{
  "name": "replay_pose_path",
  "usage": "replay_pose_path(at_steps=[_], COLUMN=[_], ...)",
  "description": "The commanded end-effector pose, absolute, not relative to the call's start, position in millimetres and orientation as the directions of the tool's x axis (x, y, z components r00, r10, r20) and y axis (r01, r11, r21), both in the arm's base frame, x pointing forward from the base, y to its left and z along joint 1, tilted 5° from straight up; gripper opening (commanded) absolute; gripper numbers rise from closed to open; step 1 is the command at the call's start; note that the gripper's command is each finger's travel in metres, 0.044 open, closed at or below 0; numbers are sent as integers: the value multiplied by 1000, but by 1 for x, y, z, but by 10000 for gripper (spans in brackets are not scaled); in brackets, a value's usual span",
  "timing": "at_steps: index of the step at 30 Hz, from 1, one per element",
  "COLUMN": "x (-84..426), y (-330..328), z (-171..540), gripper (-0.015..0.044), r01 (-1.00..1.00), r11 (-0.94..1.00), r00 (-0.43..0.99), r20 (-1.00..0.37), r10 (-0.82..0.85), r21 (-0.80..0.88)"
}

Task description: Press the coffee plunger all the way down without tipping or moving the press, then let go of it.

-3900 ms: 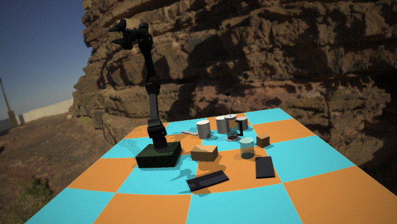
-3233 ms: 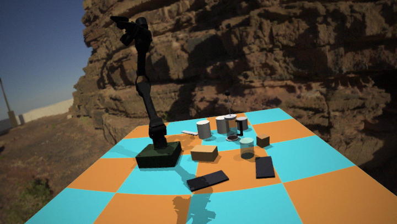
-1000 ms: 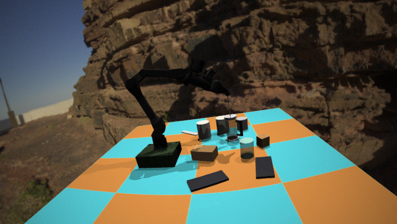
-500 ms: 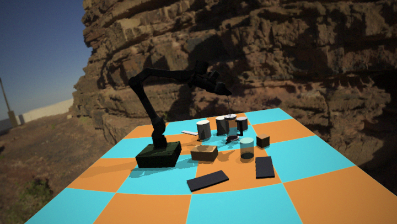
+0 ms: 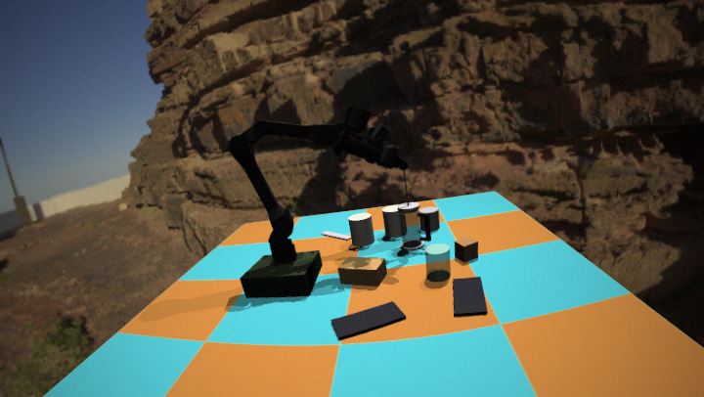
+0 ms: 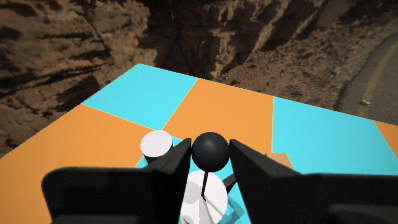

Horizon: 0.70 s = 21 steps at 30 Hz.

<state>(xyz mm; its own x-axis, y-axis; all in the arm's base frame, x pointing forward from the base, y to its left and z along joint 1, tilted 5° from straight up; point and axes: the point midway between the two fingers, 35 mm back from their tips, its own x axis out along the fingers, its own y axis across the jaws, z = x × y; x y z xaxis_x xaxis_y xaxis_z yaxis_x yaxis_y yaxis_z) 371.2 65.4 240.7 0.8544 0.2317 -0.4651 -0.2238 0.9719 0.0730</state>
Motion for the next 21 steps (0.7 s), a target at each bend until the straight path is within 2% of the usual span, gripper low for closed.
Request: replay_pose_path(at_steps=[1,21], x=[372,377], y=[65,68], z=[242,218], gripper=[121,121], r01=[-221,-221], r11=[972,972], r00=[856,856], r20=[-463,-462], r10=[231,231], r21=[75,75])
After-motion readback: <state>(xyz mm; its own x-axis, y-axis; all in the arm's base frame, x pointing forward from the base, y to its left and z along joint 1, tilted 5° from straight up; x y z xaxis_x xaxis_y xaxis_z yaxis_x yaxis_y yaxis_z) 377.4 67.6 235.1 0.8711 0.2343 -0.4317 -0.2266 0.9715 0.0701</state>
